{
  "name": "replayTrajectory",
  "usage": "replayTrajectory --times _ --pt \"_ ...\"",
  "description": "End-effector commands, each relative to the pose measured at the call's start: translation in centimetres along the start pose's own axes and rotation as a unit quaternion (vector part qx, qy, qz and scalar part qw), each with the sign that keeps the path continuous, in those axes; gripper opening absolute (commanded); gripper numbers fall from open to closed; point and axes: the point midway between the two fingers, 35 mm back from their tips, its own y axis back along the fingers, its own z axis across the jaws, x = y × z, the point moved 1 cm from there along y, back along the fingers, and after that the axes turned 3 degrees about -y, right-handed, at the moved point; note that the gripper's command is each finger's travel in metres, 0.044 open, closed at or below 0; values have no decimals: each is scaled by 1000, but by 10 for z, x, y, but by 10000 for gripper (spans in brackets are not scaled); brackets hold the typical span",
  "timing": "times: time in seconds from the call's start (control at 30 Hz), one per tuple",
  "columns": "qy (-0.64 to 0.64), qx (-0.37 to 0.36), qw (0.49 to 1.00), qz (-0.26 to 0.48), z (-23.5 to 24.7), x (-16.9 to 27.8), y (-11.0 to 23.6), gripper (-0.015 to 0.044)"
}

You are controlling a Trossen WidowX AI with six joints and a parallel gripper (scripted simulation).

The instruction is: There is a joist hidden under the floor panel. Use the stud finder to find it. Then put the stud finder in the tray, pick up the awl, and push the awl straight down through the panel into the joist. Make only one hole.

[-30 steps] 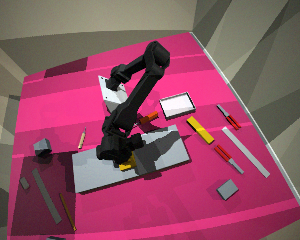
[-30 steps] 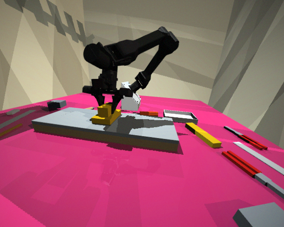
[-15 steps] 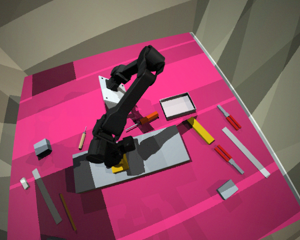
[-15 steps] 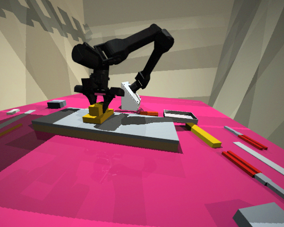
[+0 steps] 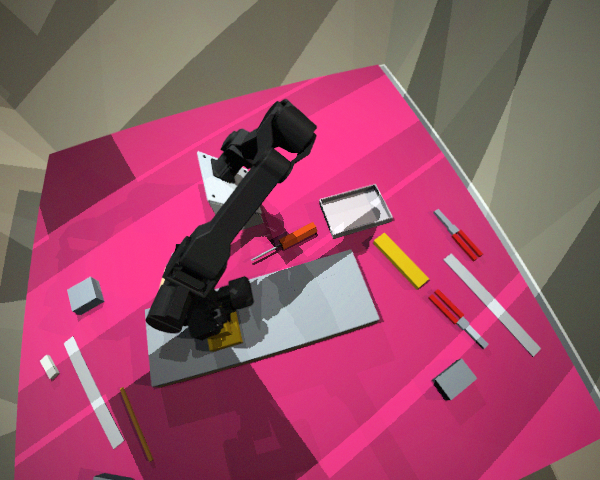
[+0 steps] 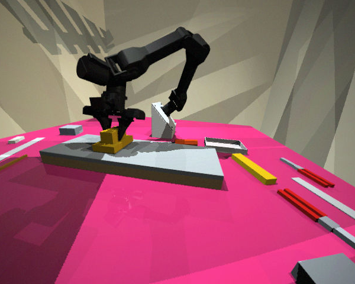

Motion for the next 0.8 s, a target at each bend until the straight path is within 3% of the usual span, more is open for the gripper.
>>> replayTrajectory --times 0.0,0.77 --pt "-1 5 1000 0 -12 0 1 0" --pt "0 6 1000 0 -66 -3 2 0"
